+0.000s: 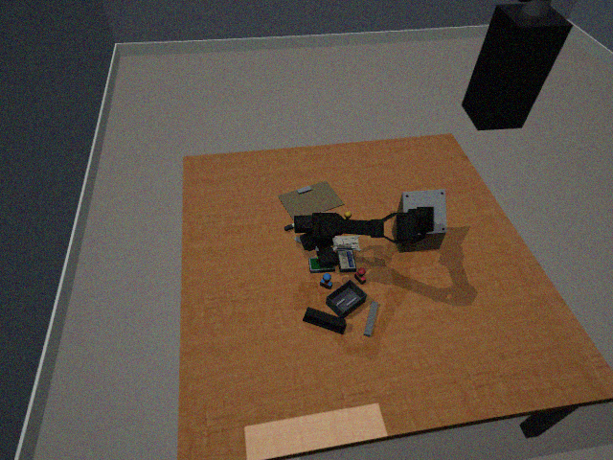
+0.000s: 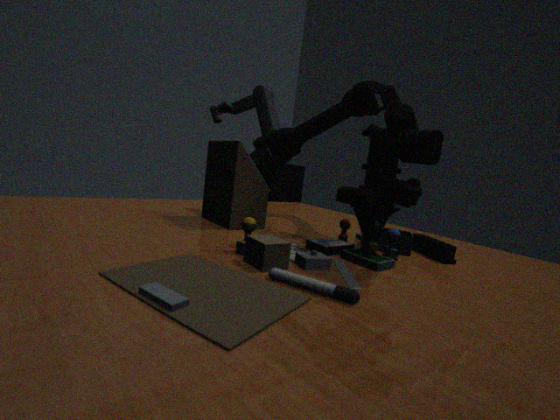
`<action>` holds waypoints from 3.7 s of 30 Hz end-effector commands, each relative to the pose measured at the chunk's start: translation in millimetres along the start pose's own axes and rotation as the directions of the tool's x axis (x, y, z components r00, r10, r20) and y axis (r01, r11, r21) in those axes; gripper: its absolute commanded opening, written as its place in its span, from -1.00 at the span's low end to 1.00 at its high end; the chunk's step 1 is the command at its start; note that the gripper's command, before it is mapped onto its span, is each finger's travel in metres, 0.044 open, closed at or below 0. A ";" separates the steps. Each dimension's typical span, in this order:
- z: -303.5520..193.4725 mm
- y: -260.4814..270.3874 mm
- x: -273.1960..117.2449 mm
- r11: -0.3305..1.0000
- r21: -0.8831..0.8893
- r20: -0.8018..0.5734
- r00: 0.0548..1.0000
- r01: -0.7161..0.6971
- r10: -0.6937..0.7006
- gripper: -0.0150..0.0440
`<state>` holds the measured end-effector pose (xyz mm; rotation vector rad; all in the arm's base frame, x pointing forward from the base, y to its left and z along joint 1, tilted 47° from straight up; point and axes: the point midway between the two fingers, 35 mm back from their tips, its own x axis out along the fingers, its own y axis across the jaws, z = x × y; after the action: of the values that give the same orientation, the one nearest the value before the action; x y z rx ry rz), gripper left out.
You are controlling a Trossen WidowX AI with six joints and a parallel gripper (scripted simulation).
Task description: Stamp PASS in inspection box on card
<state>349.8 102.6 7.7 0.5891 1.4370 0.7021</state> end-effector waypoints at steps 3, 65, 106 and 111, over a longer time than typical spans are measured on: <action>1.0 0.4 -8.1 1.000 -0.003 0.003 1.000 0.000 0.000 -0.49; -128.7 -99.0 -50.4 0.849 -0.529 -0.006 1.000 0.002 -0.005 -0.49; -126.9 -100.9 -23.4 0.849 -0.529 0.001 1.000 0.005 -0.006 -0.49; -126.8 -100.9 -20.0 0.849 -0.529 0.002 1.000 0.006 -0.006 -0.49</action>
<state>232.1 10.9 -58.5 0.1422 1.1662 1.0437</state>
